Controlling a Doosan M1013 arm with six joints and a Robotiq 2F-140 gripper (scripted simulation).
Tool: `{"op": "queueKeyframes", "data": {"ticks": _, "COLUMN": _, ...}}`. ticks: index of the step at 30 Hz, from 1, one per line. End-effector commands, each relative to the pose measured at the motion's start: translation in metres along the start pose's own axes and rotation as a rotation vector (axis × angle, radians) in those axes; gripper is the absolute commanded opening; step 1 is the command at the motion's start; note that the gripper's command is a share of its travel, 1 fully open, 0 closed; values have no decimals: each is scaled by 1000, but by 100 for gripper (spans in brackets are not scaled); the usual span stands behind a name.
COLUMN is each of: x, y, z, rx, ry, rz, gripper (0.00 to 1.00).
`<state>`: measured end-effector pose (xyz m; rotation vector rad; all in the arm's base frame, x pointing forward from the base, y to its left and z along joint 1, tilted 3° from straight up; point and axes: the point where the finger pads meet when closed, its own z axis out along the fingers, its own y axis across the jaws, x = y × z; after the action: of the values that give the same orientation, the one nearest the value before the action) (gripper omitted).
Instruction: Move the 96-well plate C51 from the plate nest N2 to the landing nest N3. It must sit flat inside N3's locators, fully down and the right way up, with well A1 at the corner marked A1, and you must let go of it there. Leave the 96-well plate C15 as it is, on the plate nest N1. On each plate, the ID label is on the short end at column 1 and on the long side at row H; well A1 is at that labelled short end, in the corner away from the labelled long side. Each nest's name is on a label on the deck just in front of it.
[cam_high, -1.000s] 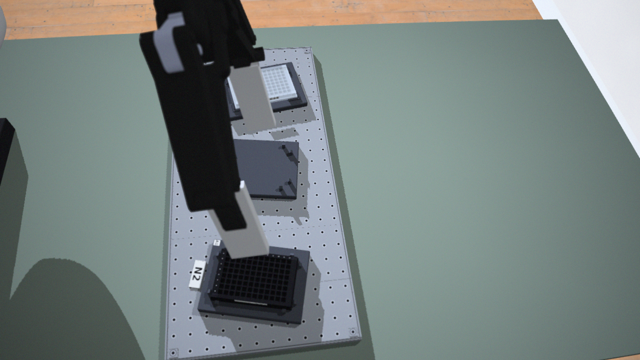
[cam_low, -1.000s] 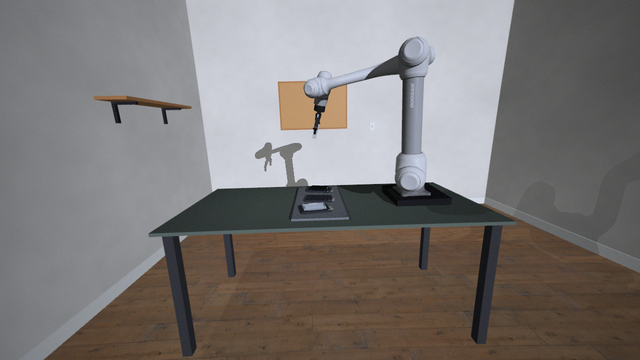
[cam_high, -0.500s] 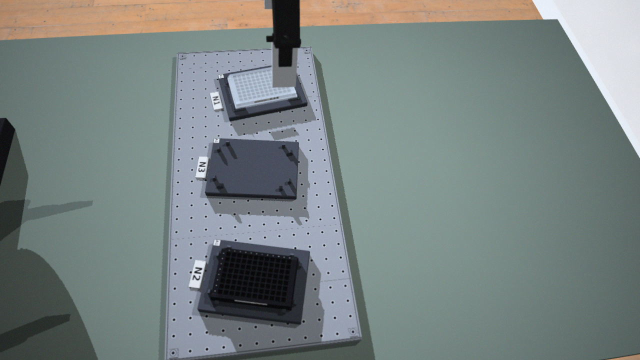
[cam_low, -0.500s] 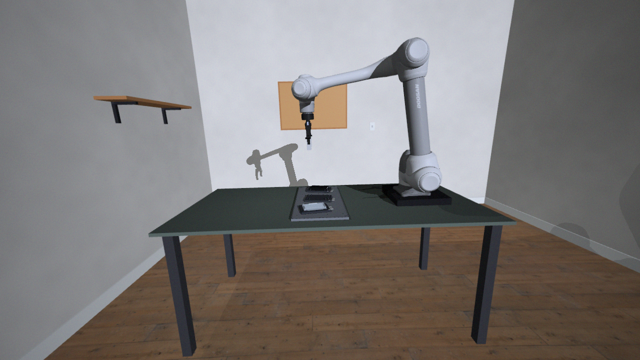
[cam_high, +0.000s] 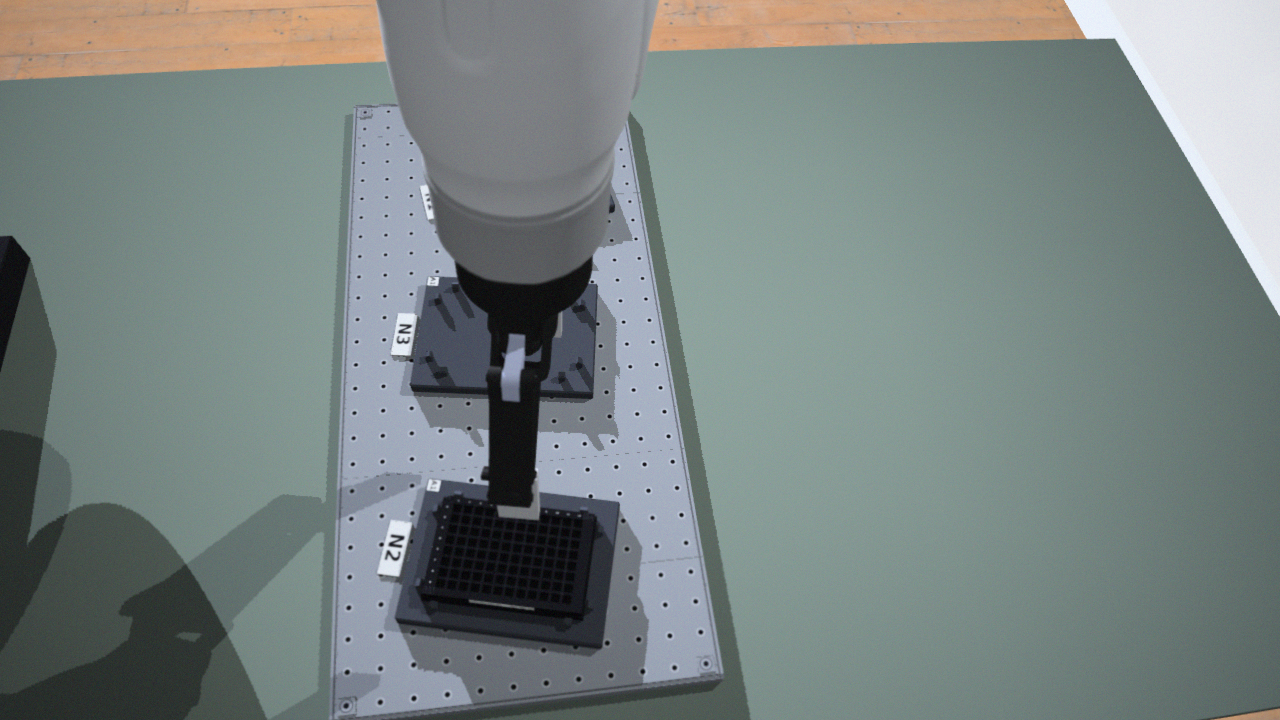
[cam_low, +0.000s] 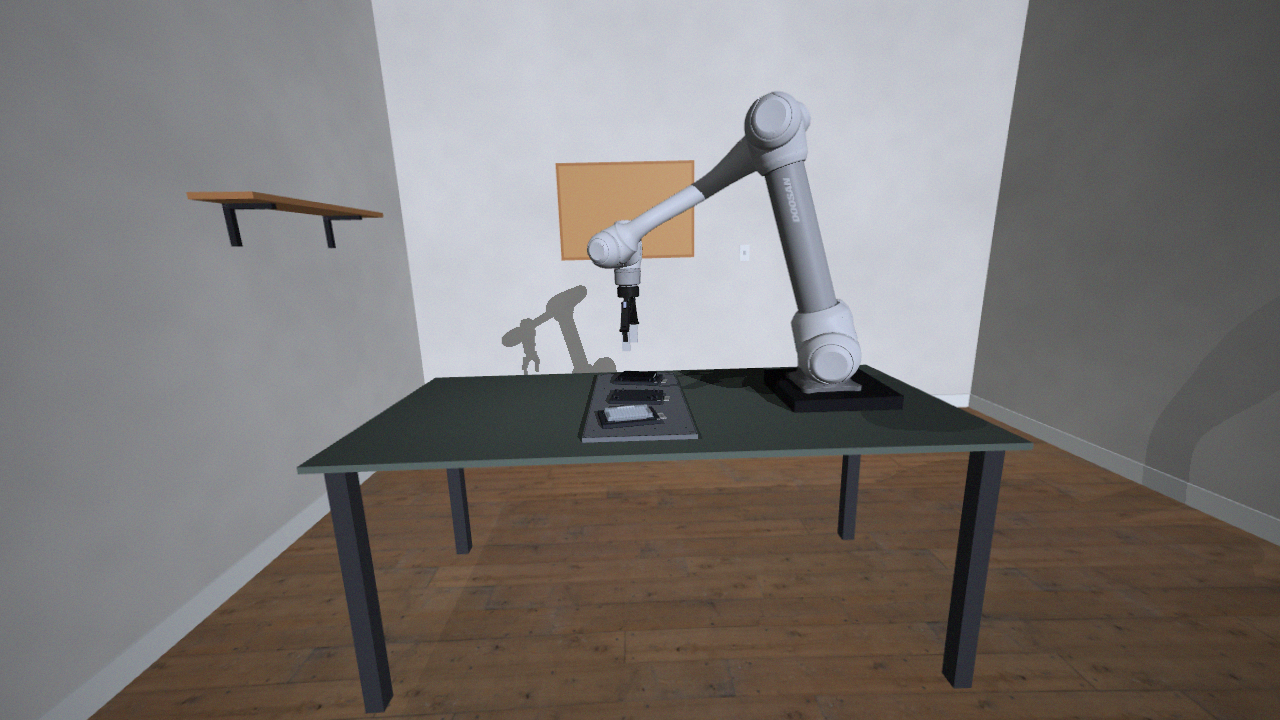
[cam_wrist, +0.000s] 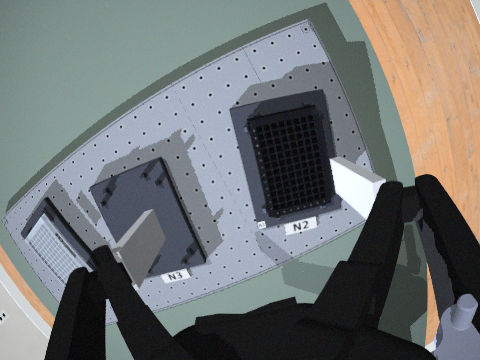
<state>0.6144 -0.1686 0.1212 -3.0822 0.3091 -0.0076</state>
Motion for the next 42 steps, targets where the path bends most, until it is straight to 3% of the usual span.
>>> {"op": "queueKeyframes", "data": {"ticks": 1, "x": -5, "y": 43, "z": 44, "rx": 7, "ry": 7, "rz": 24, "gripper": 100}}
{"op": "queueKeyframes", "data": {"ticks": 6, "x": -12, "y": 58, "z": 59, "rx": 9, "ry": 8, "rz": 42, "gripper": 100}}
{"op": "queueKeyframes", "data": {"ticks": 14, "x": -14, "y": 62, "z": 63, "rx": 10, "ry": 8, "rz": 46, "gripper": 100}}
{"op": "queueKeyframes", "data": {"ticks": 15, "x": -14, "y": 62, "z": 63, "rx": 10, "ry": 8, "rz": 46, "gripper": 0}}
{"op": "queueKeyframes", "data": {"ticks": 42, "x": -14, "y": 62, "z": 63, "rx": 10, "ry": 8, "rz": 46, "gripper": 0}}
